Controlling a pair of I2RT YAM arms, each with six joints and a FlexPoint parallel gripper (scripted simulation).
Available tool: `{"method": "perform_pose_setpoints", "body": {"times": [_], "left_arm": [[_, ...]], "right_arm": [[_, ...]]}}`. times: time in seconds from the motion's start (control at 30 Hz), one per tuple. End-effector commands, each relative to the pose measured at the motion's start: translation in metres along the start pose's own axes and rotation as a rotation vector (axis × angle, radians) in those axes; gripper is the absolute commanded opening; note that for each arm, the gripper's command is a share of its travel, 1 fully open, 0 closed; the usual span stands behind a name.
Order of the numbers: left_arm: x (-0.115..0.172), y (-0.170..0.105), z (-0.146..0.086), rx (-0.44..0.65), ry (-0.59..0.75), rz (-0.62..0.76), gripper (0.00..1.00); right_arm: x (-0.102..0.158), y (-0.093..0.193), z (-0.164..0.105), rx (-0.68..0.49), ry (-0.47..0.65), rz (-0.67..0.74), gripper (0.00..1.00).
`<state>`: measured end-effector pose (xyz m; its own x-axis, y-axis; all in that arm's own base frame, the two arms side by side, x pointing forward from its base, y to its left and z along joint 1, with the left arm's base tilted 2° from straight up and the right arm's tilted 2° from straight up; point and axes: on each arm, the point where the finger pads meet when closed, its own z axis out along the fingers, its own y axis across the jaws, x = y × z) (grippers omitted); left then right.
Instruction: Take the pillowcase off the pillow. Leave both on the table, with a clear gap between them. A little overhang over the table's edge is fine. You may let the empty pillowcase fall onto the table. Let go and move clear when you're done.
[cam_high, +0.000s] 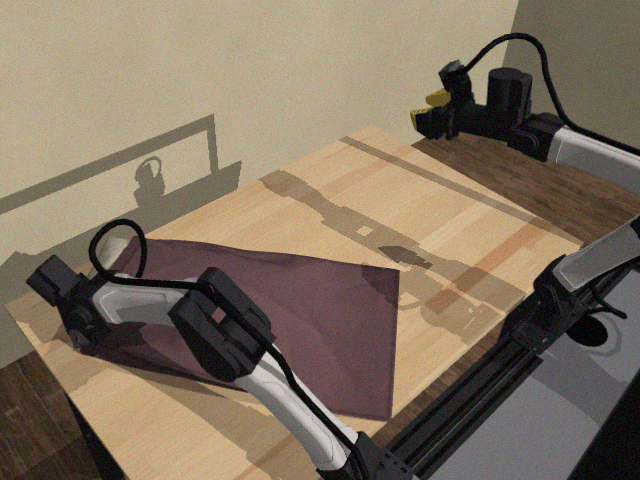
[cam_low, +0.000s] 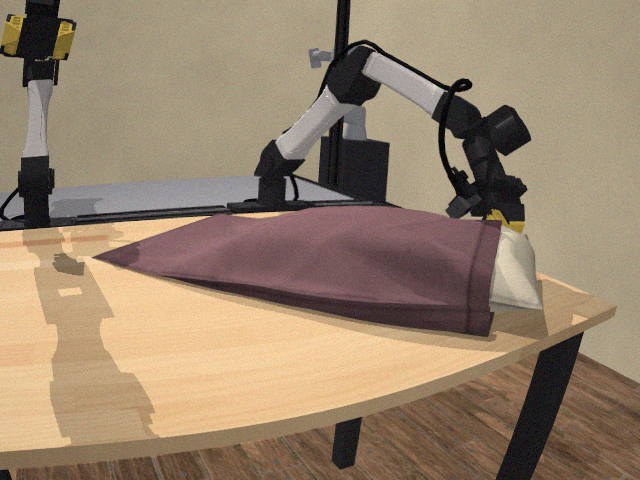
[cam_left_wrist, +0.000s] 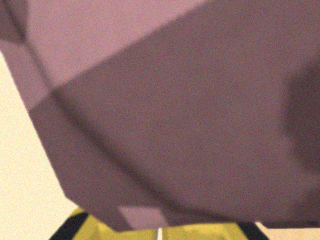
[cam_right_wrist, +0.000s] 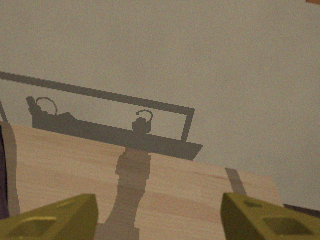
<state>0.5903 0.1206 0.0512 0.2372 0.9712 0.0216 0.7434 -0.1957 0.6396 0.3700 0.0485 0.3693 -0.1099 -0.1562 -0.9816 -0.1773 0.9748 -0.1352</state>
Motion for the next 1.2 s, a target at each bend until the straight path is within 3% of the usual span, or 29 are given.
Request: {"method": "perform_pose_setpoints", "body": {"times": [0.0,0.27,0.7,0.77,1.17], "left_arm": [[-0.004,-0.017,0.007,0.056,-0.016,-0.008,0.00],[-0.004,-0.017,0.007,0.056,-0.016,-0.008,0.00],[-0.004,-0.017,0.007,0.056,-0.016,-0.008,0.00],[-0.004,-0.017,0.007,0.056,-0.016,-0.008,0.00],[-0.004,-0.017,0.007,0.056,-0.016,-0.008,0.00]], "right_arm": [[0.014,0.025,-0.002,-0.098,0.099,-0.104,0.60],[0.036,0.060,-0.006,-0.225,0.182,-0.211,0.60],[0.084,0.140,-0.030,-0.573,0.324,-0.452,0.60],[0.084,0.140,-0.030,-0.573,0.324,-0.452,0.60],[0.125,0.206,-0.070,-0.922,0.404,-0.679,0.60]]}}
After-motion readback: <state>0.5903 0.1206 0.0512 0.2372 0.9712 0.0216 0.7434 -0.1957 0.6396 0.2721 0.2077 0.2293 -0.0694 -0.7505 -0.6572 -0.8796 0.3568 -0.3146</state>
